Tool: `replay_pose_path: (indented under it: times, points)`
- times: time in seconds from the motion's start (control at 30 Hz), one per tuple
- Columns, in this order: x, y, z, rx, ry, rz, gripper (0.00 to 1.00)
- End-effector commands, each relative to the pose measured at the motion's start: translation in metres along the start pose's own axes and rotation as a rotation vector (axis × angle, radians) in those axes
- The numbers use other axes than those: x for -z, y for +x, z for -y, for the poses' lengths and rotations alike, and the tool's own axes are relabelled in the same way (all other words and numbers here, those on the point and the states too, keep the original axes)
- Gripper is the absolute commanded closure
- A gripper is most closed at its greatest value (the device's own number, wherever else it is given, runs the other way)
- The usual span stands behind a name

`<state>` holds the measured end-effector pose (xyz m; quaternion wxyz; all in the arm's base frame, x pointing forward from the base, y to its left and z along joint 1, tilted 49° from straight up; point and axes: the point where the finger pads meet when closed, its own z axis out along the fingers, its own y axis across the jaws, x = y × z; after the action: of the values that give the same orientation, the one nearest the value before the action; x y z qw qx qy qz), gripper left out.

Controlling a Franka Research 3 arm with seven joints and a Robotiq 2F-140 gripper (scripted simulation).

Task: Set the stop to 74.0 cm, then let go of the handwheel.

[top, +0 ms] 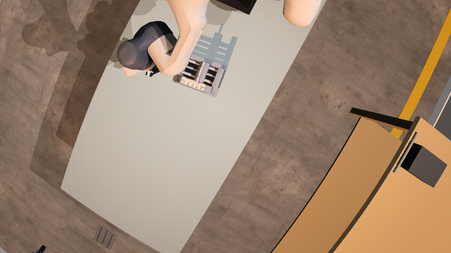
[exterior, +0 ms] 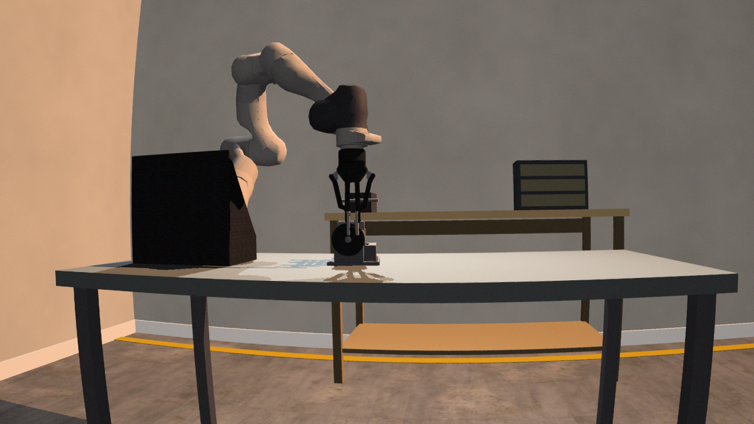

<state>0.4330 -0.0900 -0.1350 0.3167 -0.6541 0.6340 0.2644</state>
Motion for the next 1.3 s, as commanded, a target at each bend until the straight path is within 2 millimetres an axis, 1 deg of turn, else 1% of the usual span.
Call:
replay_pose_path:
  times: [0.0, 1.27]
  points:
    - [-0.0010, 0.0003, -0.0001, -0.004, 0.000, -0.002, 0.96]
    - [-0.0003, 0.0003, -0.0017, -0.004, 0.000, -0.002, 0.96]
